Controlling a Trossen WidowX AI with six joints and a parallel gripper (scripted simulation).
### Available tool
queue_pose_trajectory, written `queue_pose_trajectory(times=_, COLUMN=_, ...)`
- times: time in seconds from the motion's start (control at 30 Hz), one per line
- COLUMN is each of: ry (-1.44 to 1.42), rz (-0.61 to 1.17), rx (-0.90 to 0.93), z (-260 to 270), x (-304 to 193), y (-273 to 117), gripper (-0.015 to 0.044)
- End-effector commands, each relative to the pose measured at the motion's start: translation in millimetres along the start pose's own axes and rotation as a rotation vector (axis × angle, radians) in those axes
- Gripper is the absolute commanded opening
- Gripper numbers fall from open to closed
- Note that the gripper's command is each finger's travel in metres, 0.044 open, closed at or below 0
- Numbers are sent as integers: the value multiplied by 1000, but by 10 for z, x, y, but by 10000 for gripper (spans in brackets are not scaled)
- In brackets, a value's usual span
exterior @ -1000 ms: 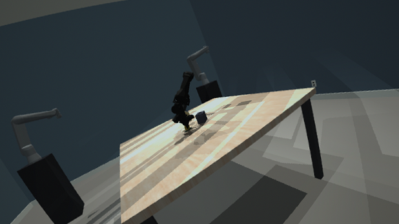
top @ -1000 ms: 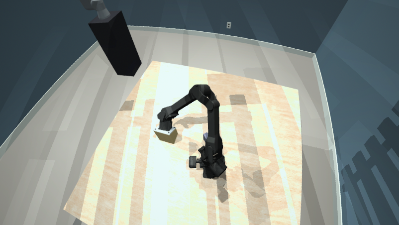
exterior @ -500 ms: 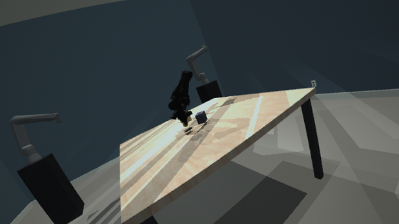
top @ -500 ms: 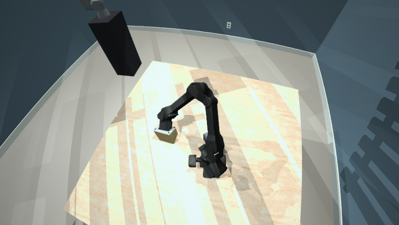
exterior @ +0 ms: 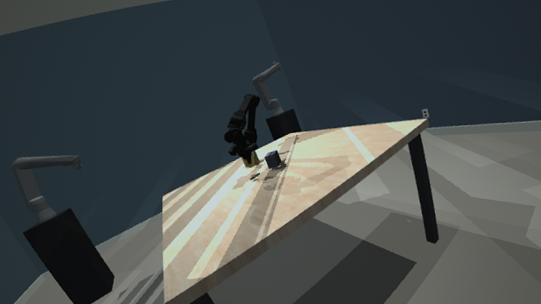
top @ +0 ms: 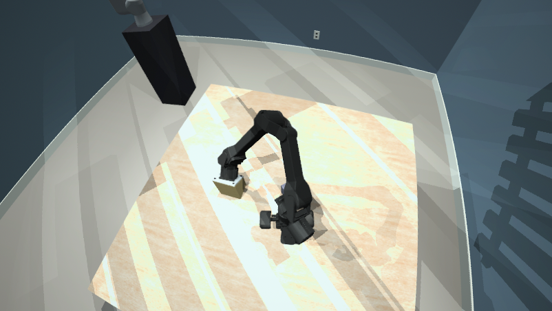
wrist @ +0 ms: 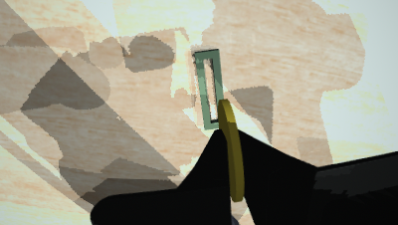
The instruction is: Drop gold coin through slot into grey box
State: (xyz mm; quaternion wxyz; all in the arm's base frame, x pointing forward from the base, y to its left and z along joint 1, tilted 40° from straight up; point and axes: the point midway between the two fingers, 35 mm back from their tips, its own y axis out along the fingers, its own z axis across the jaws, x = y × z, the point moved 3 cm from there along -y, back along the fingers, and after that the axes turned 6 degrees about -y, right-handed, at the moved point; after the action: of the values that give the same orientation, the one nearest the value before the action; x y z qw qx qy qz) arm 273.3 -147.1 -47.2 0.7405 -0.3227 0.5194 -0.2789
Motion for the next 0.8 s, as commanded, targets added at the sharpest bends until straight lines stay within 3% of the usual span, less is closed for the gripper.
queue_pose_trajectory(times=0.0, ry=-10, rz=-10, rx=0, z=7, x=-11, y=-146, gripper=0)
queue_pose_trajectory(times=0.27, ry=-31, rz=-9, rx=-1, z=1, x=-23, y=-238, gripper=0)
queue_pose_trajectory(times=0.77, ry=-505, rz=-9, rx=-3, z=43, x=-60, y=-257, gripper=0)
